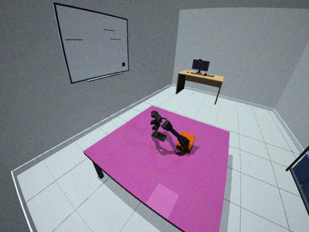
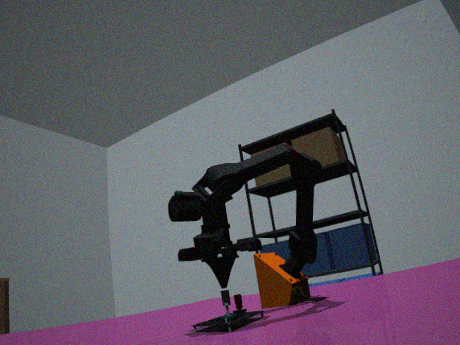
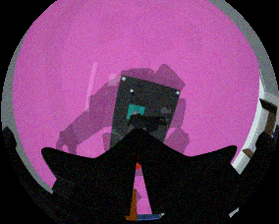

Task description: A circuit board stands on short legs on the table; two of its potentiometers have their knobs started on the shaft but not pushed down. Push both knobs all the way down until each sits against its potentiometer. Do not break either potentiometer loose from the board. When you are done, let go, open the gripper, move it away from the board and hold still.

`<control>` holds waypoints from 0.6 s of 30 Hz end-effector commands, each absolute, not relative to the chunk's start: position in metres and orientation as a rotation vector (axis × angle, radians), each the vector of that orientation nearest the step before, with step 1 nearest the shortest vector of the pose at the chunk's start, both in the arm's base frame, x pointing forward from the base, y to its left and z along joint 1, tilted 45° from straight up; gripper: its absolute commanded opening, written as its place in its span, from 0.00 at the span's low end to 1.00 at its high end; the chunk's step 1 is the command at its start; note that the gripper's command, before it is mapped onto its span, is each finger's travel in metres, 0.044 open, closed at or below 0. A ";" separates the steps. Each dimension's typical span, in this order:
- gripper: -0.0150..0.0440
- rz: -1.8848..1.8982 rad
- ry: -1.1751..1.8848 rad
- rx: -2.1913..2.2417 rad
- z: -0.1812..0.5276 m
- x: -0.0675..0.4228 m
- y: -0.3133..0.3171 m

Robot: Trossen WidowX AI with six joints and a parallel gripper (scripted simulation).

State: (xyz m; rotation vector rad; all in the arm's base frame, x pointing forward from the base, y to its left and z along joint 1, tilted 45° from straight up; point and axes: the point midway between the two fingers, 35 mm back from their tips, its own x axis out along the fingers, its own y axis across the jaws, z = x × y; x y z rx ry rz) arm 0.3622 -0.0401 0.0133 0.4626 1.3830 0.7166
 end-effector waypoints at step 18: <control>0.25 0.716 1.384 0.471 0.009 0.362 -0.035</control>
